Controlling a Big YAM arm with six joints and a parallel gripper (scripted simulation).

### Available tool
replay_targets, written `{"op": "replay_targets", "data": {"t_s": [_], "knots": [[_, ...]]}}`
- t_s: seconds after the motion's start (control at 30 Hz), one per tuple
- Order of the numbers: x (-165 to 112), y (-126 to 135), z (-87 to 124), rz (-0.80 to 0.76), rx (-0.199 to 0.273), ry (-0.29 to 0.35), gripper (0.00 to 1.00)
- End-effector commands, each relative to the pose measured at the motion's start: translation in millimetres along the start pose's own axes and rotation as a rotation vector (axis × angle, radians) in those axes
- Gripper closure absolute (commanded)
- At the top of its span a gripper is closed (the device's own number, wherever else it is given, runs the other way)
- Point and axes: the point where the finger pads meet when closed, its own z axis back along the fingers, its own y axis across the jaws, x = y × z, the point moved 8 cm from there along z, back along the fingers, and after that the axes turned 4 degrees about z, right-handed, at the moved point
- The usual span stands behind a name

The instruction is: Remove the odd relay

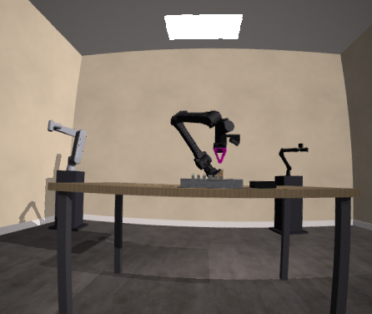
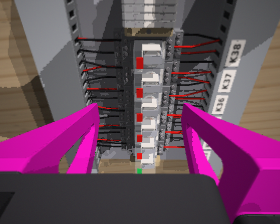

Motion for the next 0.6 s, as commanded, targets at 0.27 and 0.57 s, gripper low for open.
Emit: {"op": "replay_targets", "data": {"t_s": [0.27, 0.57], "knots": [[-41.6, -3.5, 7.9, -0.022, -0.033, -0.015, 0.41], [-92.5, 0.0, -0.4, -0.024, -0.03, -0.011, 0.41]]}}
